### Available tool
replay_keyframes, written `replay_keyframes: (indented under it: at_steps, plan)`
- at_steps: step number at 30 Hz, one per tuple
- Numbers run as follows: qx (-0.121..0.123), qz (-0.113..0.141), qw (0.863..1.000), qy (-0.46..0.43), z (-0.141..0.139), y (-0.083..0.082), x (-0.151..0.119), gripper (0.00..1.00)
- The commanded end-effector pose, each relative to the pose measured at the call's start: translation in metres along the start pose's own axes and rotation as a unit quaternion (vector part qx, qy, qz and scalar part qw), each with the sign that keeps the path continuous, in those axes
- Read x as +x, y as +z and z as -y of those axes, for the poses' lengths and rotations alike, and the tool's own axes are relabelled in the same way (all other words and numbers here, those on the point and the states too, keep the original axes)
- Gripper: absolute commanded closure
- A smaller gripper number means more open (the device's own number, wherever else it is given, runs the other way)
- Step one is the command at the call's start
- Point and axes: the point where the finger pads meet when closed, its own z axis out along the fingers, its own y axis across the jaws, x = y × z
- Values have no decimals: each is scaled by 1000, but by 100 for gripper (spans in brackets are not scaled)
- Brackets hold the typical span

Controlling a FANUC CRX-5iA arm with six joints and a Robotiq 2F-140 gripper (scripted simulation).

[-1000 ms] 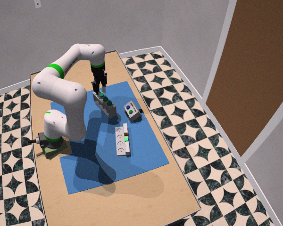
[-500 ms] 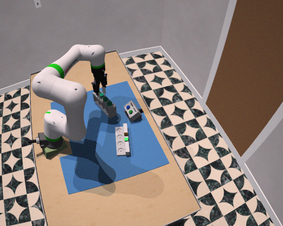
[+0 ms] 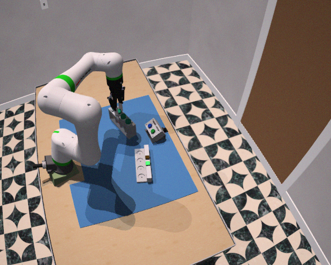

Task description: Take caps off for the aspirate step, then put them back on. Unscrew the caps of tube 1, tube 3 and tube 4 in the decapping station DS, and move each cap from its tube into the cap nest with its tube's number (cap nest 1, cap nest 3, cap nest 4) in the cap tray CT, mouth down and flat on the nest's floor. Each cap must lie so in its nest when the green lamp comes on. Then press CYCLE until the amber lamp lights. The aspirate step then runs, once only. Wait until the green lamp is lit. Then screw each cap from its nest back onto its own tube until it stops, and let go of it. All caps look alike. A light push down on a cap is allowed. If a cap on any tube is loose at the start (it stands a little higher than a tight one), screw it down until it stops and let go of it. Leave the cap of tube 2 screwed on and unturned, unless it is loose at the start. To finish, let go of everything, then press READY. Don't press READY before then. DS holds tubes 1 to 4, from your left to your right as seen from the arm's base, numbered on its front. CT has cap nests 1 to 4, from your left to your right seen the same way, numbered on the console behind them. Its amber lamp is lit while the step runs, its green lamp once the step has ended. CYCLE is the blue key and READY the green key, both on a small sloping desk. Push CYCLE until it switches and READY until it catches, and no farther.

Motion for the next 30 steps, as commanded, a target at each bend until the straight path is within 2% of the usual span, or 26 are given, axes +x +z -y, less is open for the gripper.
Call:
replay_keyframes:
  at_steps: [1, 12, 22, 30]
  plan:
    - [0, 0, 1000, 10, 0, 0, 0, 100]
    - [0, 0, 995, 100, 0, 0, 0, 100]
    - [0, 0, 980, 199, 0, 0, 0, 100]
    - [0, 0, 970, 242, 0, 0, 0, 100]
